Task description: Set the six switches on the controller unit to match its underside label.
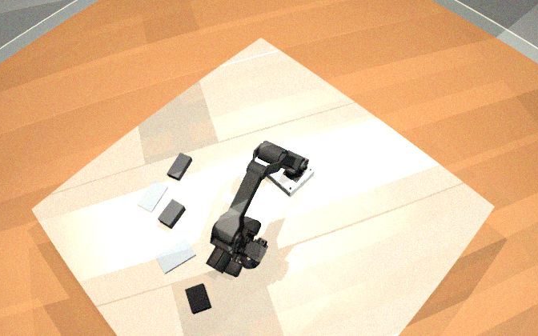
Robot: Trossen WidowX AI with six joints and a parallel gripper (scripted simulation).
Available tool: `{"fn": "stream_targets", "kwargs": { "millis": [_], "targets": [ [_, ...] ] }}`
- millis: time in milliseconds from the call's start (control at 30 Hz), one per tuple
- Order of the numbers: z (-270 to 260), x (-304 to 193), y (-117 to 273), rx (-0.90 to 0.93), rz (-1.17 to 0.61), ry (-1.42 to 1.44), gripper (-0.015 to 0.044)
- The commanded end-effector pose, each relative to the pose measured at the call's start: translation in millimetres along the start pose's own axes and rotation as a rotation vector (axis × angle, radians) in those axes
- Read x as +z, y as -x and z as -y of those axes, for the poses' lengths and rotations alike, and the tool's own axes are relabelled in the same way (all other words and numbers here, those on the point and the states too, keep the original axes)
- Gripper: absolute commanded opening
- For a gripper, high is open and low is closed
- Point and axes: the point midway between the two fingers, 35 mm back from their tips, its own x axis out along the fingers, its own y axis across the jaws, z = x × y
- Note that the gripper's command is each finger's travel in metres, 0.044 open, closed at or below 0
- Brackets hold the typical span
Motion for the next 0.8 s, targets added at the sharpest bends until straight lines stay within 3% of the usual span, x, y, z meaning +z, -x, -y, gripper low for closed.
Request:
{"fn": "stream_targets", "kwargs": {
  "millis": [0,767],
  "targets": [
    [1.9,18.3,1.3,-0.155,-0.029,-0.611,0.0440],
    [3.9,17.8,-7.4,-0.155,-0.031,-0.621,0.0440]
  ]
}}
